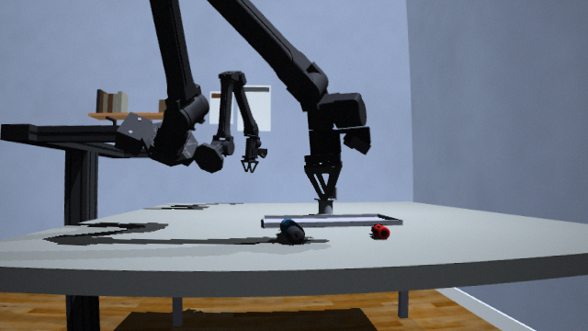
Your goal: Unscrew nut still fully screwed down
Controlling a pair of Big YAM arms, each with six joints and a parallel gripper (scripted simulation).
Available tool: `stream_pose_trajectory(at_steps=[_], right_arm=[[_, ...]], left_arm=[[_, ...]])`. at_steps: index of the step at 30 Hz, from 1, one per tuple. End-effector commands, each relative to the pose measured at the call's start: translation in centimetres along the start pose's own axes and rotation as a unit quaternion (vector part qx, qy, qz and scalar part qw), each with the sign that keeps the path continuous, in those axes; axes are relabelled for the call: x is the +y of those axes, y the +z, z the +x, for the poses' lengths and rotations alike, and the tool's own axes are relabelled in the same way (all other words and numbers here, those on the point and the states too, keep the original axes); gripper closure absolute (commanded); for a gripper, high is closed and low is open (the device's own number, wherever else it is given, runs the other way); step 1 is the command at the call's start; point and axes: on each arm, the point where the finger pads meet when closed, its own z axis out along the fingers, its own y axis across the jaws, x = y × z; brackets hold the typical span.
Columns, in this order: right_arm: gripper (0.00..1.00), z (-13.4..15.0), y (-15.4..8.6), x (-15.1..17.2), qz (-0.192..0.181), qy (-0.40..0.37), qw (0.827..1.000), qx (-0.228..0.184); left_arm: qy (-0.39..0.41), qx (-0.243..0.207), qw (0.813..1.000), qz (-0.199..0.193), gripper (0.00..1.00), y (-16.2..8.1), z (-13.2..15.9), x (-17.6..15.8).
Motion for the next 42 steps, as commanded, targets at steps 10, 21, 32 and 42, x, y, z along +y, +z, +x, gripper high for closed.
stream_pose_trajectory(at_steps=[10,21,32,42], right_arm=[[0.35,-2.2,-0.6,0.4,-0.015,-0.12,0.993,-0.005],[0.35,-3.0,-0.9,0.3,-0.02,-0.181,0.983,-0.009],[0.35,-4.2,-1.3,0.1,-0.025,-0.269,0.963,-0.016],[0.35,-5.1,-1.7,0.0,-0.03,-0.337,0.941,-0.023]], left_arm=[[-0.002,-0.012,1.0,-0.01,0.14,-1.0,-0.9,0.8],[-0.002,-0.012,1.0,-0.01,0.14,-1.0,-0.9,0.8],[-0.002,-0.012,1.0,-0.01,0.14,-1.0,-0.9,0.8],[-0.002,-0.012,1.0,-0.01,0.14,-1.0,-0.9,0.8]])
